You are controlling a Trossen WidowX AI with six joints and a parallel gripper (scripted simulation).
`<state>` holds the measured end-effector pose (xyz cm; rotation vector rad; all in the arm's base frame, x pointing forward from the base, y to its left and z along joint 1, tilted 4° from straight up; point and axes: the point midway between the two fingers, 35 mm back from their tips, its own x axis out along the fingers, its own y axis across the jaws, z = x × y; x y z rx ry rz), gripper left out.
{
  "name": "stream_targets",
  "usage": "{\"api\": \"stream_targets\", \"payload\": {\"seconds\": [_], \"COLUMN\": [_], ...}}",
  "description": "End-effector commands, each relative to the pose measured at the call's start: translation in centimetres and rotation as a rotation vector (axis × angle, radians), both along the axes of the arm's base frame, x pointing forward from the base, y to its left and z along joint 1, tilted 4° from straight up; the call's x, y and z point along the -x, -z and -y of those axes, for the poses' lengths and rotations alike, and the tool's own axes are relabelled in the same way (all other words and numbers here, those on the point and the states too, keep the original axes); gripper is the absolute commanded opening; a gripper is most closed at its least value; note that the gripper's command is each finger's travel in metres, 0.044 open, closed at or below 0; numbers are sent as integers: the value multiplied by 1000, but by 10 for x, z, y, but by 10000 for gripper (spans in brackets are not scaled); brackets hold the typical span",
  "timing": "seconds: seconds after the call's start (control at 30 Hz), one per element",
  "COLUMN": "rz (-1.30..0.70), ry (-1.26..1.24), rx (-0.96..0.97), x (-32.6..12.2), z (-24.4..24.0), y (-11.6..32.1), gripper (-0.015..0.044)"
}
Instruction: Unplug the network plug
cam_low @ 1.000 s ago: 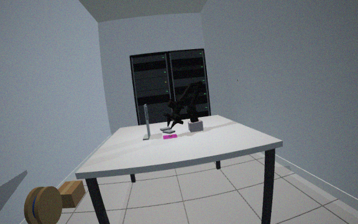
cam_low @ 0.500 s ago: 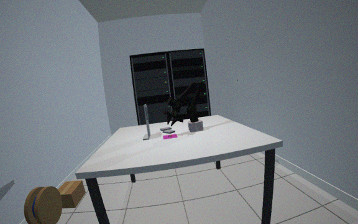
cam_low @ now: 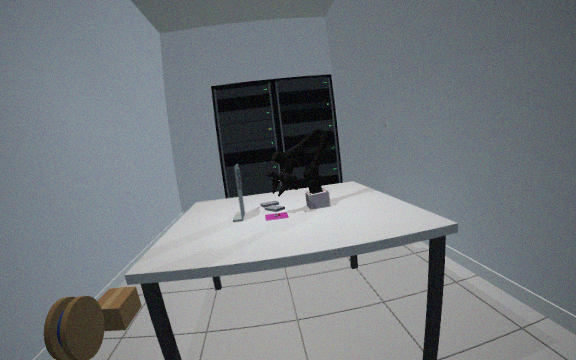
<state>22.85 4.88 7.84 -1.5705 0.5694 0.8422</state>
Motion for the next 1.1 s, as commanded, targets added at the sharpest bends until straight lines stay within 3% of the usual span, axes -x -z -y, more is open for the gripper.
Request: {"api": "stream_targets", "payload": {"seconds": [0.0,1.07], "rz": [8,8], "ry": [6,8], "rx": [0,-4], "x": [1,6], "z": [1,-2], "y": [-7,-97], "gripper": [156,156]}}
